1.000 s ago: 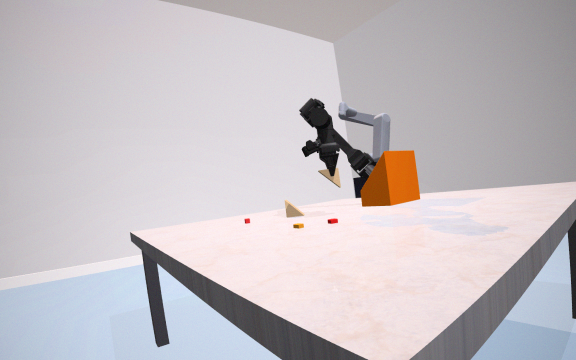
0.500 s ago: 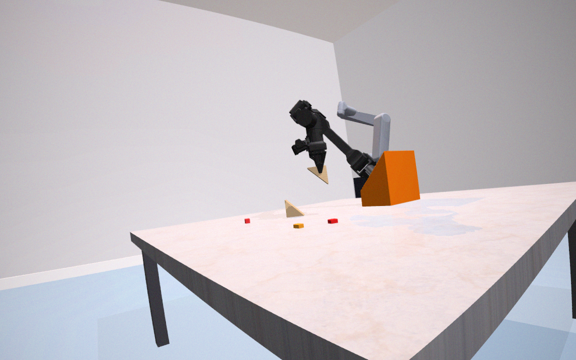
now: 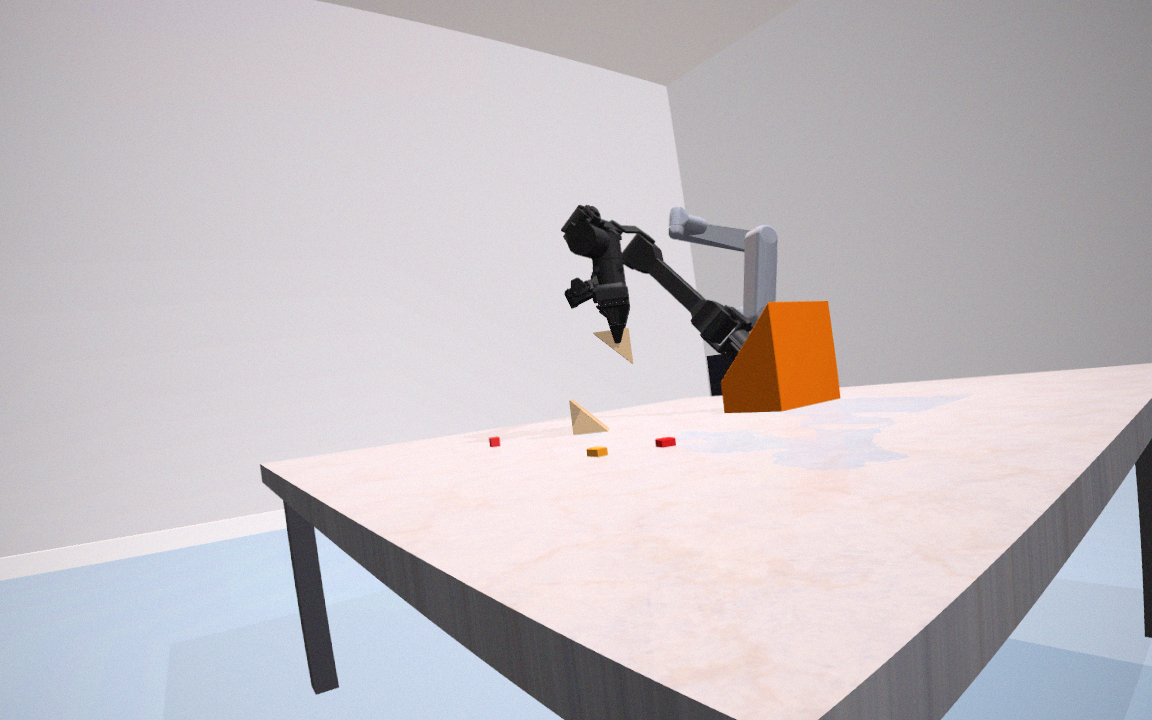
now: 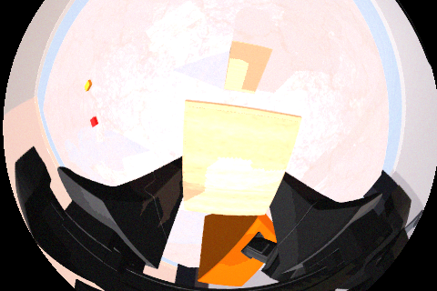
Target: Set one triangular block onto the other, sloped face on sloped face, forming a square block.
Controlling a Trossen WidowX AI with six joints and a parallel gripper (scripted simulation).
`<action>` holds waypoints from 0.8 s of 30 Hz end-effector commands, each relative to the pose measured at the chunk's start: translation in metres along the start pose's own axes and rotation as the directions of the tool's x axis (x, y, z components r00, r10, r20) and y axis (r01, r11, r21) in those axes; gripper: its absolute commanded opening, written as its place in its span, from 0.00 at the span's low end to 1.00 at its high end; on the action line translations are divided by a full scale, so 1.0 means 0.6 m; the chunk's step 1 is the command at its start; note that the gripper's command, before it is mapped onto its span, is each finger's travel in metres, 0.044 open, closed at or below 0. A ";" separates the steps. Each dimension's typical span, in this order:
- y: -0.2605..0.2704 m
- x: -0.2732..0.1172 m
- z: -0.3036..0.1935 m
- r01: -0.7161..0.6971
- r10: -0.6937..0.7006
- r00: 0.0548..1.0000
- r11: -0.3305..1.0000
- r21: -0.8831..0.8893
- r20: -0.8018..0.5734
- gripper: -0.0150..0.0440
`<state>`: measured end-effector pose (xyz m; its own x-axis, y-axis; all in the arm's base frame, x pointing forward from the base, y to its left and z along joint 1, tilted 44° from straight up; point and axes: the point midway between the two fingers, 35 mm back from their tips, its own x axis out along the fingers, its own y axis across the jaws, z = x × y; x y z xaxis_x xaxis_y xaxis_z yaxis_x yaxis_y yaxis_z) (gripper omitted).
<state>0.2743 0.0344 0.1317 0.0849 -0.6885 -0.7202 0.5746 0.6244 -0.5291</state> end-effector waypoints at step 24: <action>-0.029 0.113 0.070 0.003 -0.003 1.000 1.000 0.011 0.014 0.25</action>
<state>0.3021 -0.0338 0.1138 0.0914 -0.6919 -0.7162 0.5871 0.6183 -0.5224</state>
